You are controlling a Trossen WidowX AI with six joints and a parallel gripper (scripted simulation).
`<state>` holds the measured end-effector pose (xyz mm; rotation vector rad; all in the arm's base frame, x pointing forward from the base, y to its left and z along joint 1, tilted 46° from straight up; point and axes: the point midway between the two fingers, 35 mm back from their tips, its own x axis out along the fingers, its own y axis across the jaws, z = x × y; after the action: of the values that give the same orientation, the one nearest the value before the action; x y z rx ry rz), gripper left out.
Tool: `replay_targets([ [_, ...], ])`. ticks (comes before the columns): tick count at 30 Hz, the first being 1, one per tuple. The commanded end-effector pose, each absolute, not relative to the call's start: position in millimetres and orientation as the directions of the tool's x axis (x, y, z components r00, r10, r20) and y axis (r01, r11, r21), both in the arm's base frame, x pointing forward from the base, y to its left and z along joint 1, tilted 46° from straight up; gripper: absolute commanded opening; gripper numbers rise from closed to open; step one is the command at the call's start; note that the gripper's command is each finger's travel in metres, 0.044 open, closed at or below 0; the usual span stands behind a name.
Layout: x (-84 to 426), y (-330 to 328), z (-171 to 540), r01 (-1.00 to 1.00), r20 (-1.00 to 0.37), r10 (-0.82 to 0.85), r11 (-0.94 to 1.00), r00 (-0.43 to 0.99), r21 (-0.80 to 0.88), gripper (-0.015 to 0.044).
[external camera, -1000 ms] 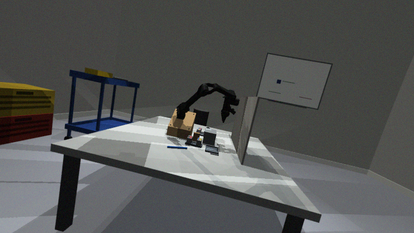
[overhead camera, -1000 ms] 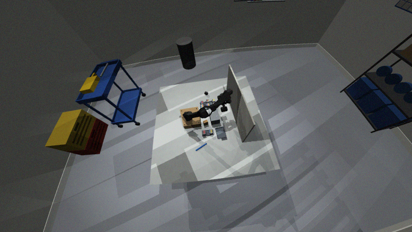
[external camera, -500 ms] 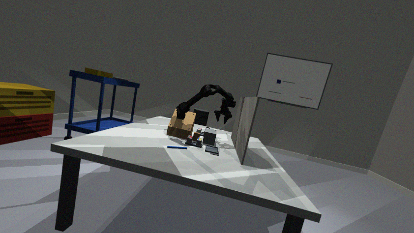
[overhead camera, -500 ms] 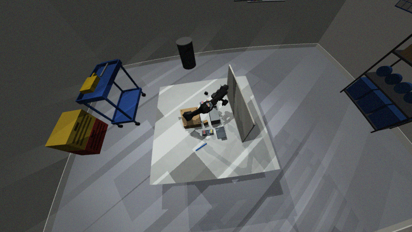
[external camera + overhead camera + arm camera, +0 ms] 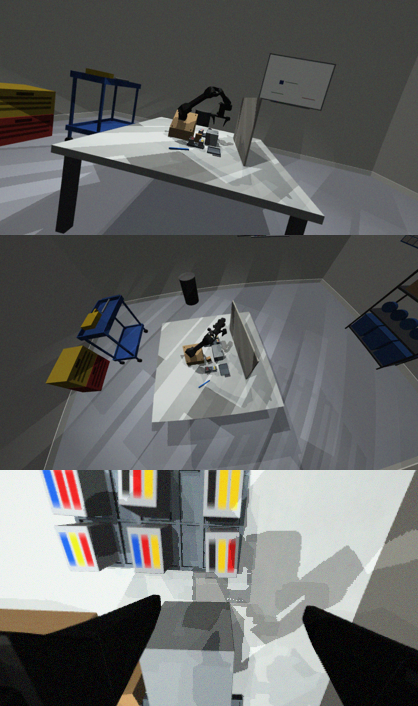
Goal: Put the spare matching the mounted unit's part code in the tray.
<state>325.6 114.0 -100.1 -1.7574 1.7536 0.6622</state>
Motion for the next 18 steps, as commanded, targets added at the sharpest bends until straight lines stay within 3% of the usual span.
replay_targets([
  [1, 324, 115, -105, -1.000, -0.699, -0.715, -0.025, 0.021, -0.004, 0.0440],
  [4, 324, 115, -105, -1.000, -0.699, -0.715, -0.025, 0.021, -0.004, 0.0440],
  [10, 321, 91, -135, -1.000, -0.698, -0.716, -0.025, 0.021, -0.004, 0.0300],
  [18, 321, 89, -136, -1.000, -0.698, -0.716, -0.025, 0.021, -0.004, 0.0300],
])
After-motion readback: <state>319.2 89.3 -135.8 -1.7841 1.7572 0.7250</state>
